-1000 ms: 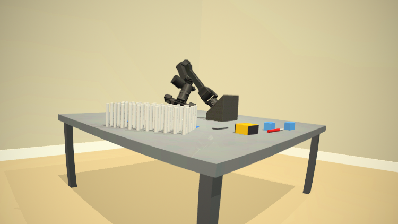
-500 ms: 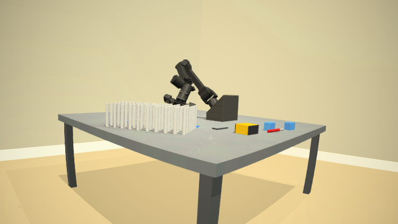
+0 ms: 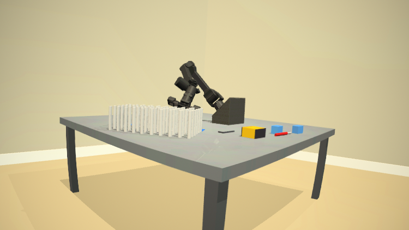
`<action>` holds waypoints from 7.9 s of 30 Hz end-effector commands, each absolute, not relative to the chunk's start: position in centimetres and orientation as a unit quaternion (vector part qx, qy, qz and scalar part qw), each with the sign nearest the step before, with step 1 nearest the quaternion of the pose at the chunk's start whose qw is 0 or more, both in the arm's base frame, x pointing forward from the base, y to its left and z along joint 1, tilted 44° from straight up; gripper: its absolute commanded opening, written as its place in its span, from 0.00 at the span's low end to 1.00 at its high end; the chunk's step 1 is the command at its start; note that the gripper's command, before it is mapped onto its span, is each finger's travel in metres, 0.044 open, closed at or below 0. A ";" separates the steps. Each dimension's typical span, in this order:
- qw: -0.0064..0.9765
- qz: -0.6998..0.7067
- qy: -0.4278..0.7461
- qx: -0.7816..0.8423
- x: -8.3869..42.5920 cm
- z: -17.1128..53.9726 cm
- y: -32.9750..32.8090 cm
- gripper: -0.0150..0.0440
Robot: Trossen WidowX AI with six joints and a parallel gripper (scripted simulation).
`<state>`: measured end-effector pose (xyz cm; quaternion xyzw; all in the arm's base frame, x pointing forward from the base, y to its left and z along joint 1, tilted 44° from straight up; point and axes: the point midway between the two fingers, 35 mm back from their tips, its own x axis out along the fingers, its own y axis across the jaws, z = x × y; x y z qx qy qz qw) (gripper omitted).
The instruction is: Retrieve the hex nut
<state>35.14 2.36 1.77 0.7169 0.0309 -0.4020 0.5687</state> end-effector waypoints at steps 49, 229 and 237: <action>0.567 -0.397 0.032 0.721 37.9 1.5 3.3 0.25; 0.569 -0.398 0.035 0.719 30.5 1.9 -1.3 0.25; 0.569 -0.398 0.035 0.719 30.2 2.1 -1.5 0.25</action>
